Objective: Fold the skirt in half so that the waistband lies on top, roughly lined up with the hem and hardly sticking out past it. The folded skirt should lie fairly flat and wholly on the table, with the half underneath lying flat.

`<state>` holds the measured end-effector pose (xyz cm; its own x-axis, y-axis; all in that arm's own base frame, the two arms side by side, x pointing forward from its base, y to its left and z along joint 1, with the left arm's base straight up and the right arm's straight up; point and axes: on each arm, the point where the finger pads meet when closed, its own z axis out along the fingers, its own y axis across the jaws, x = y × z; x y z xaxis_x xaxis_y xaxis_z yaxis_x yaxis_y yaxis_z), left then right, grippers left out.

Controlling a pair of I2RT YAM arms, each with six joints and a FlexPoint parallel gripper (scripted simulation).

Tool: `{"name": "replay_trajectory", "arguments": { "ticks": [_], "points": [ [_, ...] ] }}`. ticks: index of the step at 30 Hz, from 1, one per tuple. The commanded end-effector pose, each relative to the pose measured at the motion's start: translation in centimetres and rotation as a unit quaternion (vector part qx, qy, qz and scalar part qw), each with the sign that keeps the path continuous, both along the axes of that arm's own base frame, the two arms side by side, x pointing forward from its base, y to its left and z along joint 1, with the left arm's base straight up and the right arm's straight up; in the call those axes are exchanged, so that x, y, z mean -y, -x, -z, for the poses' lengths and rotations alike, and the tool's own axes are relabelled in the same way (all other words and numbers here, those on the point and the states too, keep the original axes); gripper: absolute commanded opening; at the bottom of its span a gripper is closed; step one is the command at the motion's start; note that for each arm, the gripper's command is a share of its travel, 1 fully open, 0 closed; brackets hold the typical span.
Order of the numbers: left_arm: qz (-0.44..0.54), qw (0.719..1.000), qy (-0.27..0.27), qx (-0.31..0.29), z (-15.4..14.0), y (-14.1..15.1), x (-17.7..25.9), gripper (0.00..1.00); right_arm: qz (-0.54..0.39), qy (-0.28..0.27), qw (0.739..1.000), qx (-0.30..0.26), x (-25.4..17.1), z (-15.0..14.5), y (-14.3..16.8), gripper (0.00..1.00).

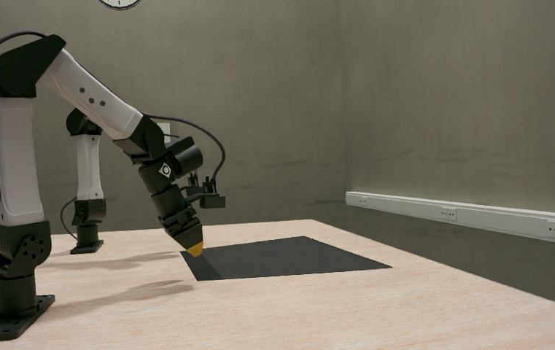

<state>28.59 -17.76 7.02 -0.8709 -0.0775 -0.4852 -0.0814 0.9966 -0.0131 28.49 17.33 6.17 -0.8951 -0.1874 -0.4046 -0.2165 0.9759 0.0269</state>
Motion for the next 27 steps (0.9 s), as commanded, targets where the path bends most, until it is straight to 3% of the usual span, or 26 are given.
{"name": "replay_trajectory", "arguments": {
  "ticks": [1,3,14,15,27],
  "points": [
    [0.029,0.999,0.033,0.026,-1.8,-0.9,1.7,0.48,0.047,-0.024,0.997,0.062,-0.9,-1.8,-3.0,0.48],
    [0.023,0.999,0.018,0.013,-0.7,-0.6,1.1,0.48,0.052,-0.033,0.995,0.075,-0.7,-2.9,-3.2,0.48],
    [0.023,0.999,0.018,0.013,-0.7,-0.6,1.1,0.48,0.046,-0.021,0.997,0.054,-0.4,-1.5,-2.3,0.48],
    [0.028,1.000,0.007,-0.004,1.2,0.0,0.9,0.48,0.052,-0.008,0.998,0.042,0.2,0.3,-2.0,0.48],
    [0.027,1.000,0.010,0.001,4.1,-0.1,0.9,0.48,0.050,-0.010,0.998,0.046,0.1,3.3,-2.0,0.48]
  ]
}}
